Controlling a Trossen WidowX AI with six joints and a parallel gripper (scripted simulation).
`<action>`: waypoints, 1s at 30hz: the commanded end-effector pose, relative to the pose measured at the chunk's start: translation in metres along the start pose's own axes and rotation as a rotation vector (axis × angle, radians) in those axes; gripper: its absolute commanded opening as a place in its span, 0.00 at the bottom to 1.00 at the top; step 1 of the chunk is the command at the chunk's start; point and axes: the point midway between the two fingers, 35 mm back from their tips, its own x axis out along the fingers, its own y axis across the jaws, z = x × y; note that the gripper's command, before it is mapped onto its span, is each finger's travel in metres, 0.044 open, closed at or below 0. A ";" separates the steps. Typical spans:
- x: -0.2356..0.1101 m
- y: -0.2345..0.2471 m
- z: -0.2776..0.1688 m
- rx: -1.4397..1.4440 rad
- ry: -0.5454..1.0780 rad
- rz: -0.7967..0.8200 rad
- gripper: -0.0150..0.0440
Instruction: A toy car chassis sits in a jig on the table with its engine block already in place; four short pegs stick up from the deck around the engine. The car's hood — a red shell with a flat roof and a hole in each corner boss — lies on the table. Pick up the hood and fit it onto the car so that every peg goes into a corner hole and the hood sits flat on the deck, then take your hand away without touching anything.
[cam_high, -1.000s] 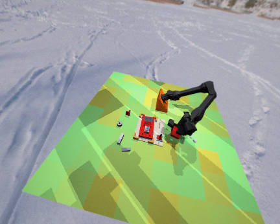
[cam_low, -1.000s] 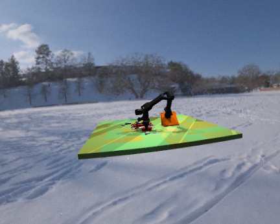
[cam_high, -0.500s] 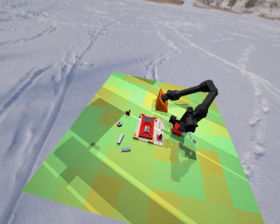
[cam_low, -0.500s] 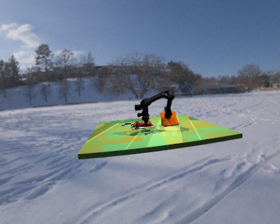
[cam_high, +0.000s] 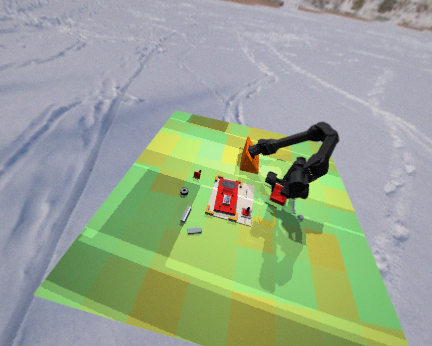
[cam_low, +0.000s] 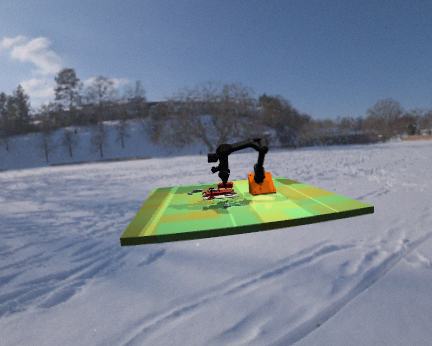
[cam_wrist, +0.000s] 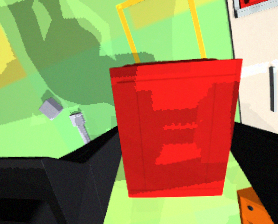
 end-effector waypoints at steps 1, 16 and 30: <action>0.000 0.000 0.001 -0.001 0.000 0.000 0.25; -0.005 -0.051 0.050 -0.081 -0.009 -0.019 0.25; -0.008 -0.112 0.085 -0.163 -0.008 -0.024 0.25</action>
